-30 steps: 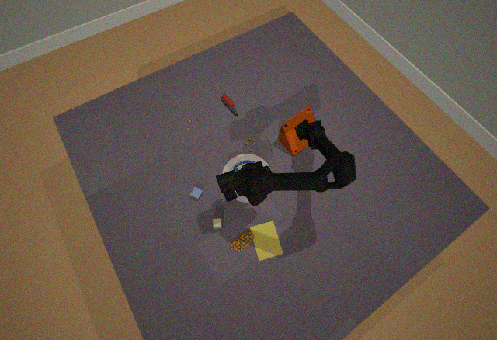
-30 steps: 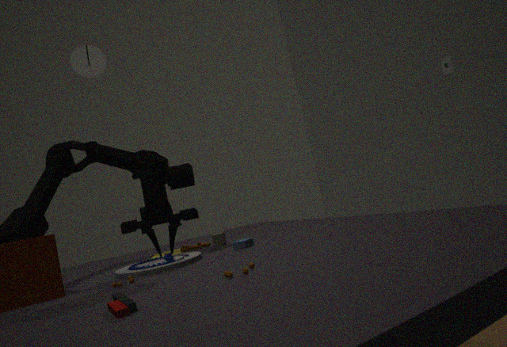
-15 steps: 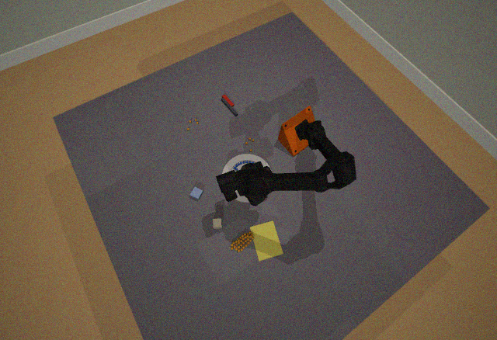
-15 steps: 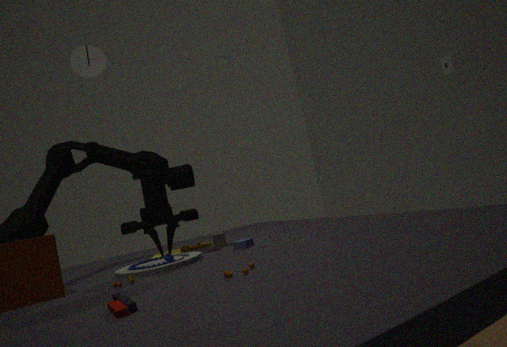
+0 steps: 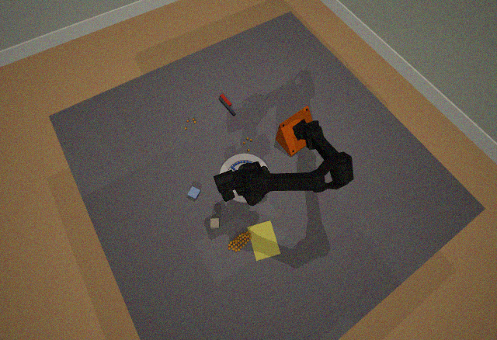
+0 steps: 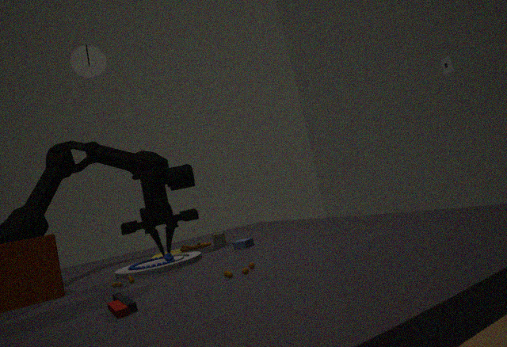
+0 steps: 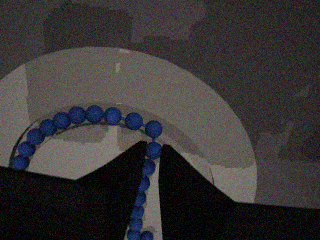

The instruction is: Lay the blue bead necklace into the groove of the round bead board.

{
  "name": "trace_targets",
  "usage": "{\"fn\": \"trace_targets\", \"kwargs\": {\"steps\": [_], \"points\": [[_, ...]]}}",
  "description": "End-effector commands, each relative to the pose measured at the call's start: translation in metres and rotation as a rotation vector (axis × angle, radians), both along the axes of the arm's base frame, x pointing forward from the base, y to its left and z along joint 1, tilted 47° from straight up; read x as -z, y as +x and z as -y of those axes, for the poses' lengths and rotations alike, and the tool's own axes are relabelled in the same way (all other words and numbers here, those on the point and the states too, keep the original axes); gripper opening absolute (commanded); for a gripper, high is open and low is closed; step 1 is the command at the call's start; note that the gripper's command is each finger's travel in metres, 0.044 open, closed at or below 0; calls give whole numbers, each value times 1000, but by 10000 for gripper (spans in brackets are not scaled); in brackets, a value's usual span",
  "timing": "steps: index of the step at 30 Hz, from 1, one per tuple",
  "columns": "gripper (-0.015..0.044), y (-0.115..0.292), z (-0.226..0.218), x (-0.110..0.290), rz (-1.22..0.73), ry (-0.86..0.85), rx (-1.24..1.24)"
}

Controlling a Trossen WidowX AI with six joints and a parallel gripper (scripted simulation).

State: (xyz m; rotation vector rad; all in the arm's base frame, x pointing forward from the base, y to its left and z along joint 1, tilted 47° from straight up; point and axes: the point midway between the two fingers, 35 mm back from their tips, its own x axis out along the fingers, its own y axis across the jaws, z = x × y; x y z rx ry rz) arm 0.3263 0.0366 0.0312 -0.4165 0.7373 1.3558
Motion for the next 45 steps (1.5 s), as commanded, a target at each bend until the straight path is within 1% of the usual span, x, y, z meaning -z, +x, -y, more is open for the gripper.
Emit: {"fn": "trace_targets", "kwargs": {"steps": [1, 12, 18, 30, 45], "points": [[0, 0, 0, 0, 0, 0, -1], [0, 0, 4, -4, -3, 3, 3], [0, 11, 1, -8, -2, 4, 3], [0, 11, -5, -2, -2, 4, 3], [394, 11, 0, -7, -1, 2, 2]]}}
